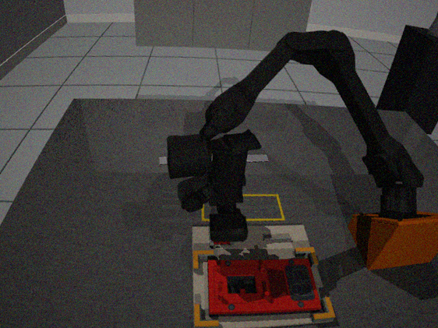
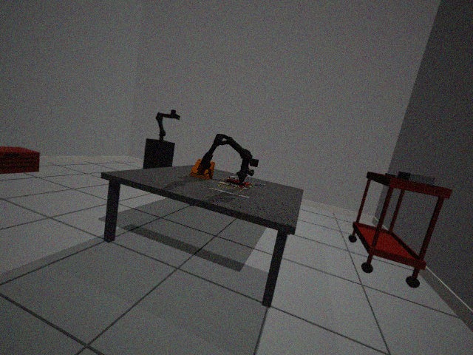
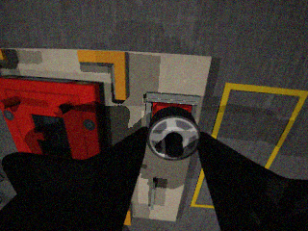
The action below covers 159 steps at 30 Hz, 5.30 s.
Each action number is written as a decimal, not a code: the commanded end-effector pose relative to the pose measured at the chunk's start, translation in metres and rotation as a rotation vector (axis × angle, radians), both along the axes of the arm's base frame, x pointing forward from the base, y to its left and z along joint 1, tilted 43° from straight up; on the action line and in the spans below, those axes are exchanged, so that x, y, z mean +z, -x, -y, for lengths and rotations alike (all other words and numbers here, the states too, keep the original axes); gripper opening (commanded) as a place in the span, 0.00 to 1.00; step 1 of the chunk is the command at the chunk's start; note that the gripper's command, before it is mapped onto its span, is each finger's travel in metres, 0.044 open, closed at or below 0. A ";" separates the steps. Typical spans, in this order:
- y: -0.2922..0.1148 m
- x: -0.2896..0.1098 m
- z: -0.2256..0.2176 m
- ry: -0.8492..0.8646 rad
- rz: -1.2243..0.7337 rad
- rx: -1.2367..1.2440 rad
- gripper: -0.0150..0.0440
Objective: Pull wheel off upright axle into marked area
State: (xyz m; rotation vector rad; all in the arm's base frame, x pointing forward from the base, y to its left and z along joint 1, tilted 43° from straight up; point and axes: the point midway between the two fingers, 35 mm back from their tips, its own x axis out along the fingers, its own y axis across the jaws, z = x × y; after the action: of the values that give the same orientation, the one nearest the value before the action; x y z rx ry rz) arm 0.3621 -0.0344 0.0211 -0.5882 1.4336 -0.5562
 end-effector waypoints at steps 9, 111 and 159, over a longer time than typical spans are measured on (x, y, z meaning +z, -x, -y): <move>0.000 0.002 -0.002 0.000 0.002 -0.001 0.25; 0.002 0.027 -0.026 0.003 0.003 0.008 0.25; 0.060 0.102 0.030 0.007 -0.001 0.008 0.25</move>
State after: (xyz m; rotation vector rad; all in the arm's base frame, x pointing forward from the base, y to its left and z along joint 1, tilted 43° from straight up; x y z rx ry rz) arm 0.3040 -0.0584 0.1274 -0.5910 1.4263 -0.5535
